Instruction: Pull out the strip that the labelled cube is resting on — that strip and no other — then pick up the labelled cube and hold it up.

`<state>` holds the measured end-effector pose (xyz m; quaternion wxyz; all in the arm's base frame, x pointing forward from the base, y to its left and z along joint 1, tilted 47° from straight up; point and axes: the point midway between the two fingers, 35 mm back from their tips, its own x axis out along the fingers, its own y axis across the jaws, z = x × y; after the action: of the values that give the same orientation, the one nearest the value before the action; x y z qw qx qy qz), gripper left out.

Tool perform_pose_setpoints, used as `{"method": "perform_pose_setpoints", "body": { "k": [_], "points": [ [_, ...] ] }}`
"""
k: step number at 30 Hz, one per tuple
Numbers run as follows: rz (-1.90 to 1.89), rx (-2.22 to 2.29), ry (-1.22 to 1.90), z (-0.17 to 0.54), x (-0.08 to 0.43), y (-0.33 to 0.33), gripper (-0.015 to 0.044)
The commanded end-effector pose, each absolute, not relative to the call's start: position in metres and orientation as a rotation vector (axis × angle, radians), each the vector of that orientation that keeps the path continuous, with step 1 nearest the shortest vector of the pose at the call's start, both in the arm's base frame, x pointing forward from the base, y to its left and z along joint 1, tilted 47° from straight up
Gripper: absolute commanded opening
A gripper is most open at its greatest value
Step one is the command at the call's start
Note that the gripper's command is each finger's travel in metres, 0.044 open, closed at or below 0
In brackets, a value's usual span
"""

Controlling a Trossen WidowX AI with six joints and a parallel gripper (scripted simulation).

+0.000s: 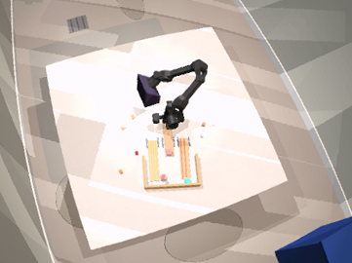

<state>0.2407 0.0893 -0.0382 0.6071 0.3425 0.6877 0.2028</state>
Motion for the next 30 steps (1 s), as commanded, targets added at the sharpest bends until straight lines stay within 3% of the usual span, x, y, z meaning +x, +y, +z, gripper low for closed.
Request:
{"method": "perform_pose_setpoints", "body": {
  "k": [1, 30],
  "points": [
    [0.474, 0.798, 1.615, -0.039, 0.228, 0.094, 0.0000],
    [0.468, 0.793, 1.595, -0.029, 0.217, 0.088, 0.0000]
  ]
}}
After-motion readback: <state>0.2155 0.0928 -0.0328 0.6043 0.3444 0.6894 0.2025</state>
